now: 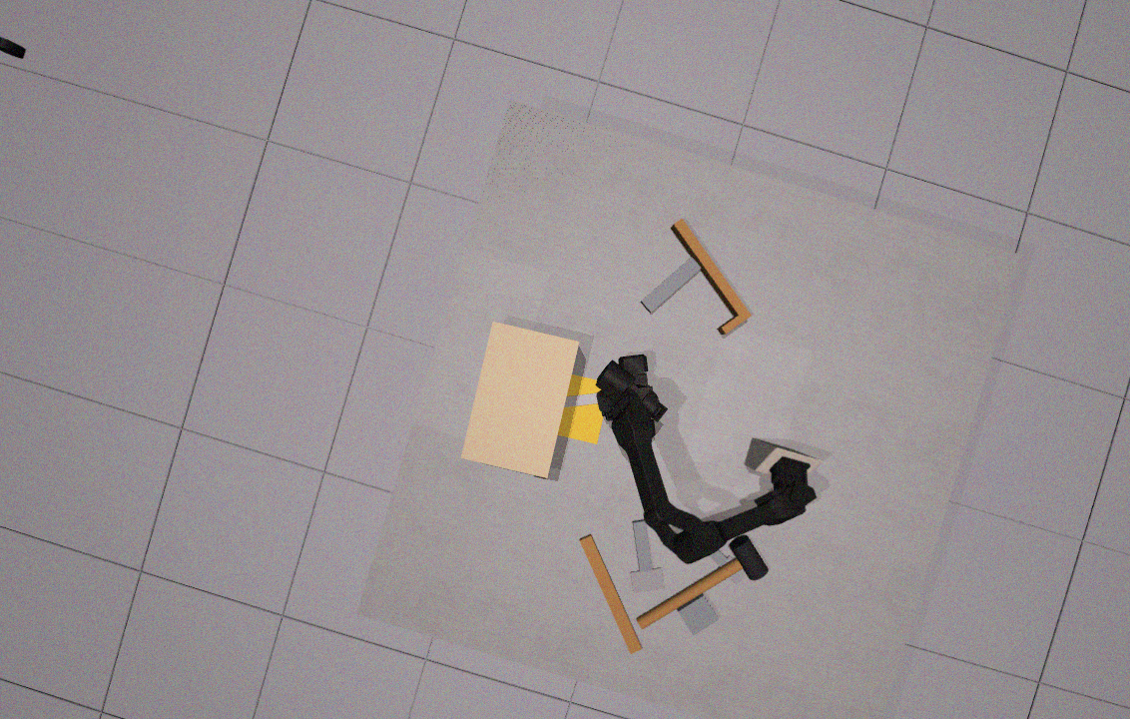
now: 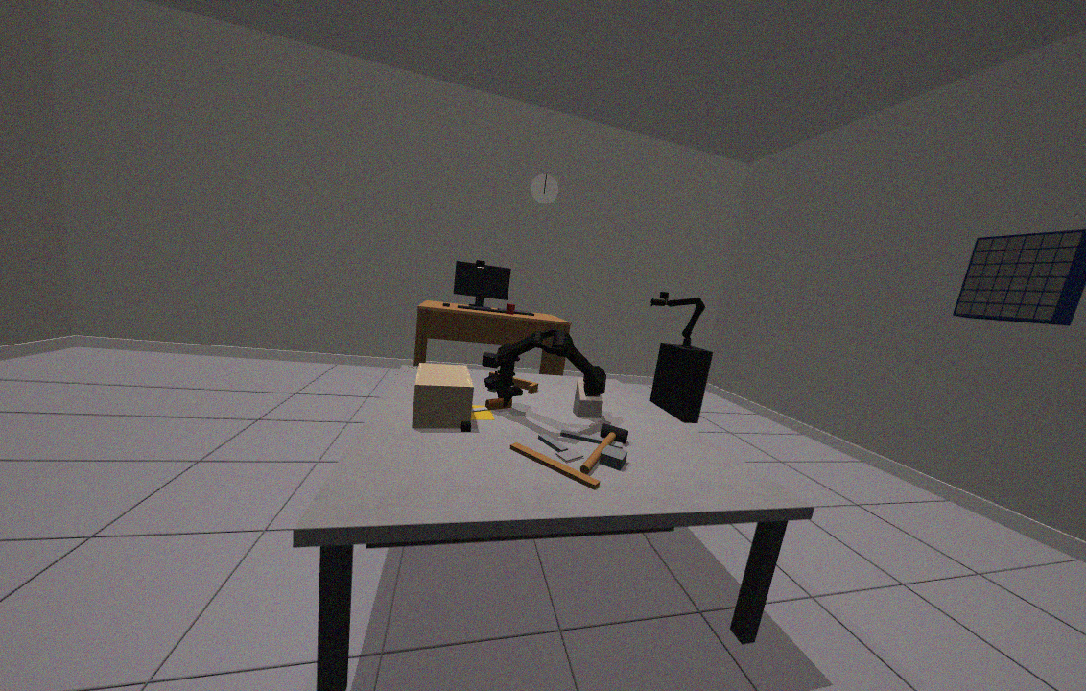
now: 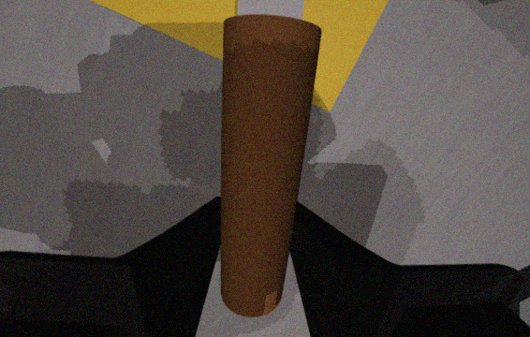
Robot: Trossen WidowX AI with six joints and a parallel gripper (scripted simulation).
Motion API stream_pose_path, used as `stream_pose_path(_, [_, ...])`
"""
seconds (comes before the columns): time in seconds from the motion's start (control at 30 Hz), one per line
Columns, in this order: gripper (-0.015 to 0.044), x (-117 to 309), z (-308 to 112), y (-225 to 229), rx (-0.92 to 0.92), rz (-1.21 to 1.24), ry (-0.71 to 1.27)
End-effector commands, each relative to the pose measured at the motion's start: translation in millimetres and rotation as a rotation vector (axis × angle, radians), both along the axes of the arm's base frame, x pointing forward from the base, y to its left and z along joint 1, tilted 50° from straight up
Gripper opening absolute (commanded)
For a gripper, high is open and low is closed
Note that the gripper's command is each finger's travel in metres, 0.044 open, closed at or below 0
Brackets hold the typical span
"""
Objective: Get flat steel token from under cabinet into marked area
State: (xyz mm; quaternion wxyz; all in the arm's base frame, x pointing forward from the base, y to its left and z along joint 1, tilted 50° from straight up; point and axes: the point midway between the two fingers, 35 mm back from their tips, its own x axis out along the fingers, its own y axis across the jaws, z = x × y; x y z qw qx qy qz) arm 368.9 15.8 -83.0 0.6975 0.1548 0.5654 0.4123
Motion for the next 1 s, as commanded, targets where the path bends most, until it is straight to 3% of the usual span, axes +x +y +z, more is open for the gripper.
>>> stream_pose_path(0.0, [0.0000,-1.2,3.3,4.3,0.011,0.001,-0.001])
stream_pose_path(0.97, [0.0000,-26.5,-8.7,-5.1,0.010,0.001,0.000])
